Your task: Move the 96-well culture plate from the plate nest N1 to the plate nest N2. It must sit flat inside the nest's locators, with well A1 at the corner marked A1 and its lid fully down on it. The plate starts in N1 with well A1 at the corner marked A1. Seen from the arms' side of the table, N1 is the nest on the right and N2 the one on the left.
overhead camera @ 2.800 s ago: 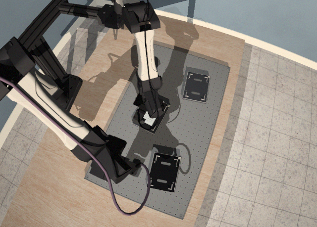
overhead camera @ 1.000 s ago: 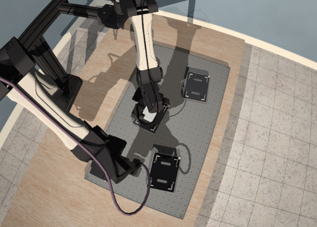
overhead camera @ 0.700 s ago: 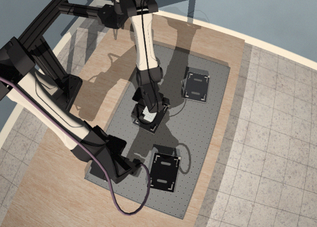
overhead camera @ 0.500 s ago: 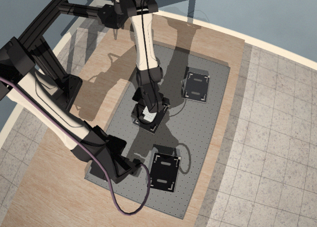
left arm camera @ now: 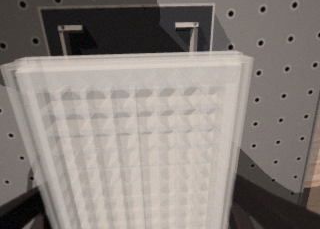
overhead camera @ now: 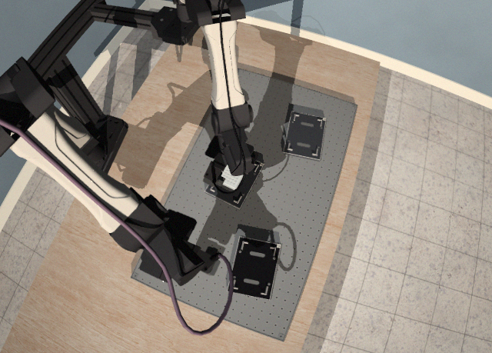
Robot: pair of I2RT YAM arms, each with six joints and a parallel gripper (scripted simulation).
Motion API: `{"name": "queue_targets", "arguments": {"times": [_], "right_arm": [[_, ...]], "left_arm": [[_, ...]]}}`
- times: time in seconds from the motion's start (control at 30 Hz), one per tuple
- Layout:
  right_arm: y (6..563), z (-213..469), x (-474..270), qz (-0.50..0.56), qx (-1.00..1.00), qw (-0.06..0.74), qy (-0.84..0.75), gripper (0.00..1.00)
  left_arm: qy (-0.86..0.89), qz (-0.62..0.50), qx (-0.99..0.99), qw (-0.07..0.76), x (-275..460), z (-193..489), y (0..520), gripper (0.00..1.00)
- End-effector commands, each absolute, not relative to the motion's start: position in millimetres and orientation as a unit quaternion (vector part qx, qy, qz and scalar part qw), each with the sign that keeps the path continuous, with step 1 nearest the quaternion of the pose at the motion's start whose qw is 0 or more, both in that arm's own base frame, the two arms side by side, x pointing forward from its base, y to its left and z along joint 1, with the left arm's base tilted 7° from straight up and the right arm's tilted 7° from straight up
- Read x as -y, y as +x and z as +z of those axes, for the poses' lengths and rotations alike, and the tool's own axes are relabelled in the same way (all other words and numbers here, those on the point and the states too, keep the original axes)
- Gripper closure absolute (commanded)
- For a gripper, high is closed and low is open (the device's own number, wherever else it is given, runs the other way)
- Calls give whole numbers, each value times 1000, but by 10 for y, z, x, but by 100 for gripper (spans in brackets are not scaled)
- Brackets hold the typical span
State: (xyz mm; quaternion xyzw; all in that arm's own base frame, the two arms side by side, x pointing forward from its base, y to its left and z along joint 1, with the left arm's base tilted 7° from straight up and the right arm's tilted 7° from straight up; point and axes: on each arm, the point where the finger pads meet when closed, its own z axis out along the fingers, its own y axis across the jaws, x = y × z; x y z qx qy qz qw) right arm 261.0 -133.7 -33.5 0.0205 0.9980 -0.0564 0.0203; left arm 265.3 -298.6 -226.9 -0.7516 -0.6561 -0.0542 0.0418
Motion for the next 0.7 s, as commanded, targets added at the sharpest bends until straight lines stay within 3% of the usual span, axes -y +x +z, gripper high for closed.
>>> {"name": "queue_targets", "arguments": {"times": [0.0,0.67], "right_arm": [[2639,-301,1333,-58,-998,25,15,0],[2639,-301,1333,-58,-998,25,15,0]], "left_arm": [[-753,-47,656,11,3190,-2011,2731,100],[-754,-47,655,1,3282,-1976,2770,100]]}}
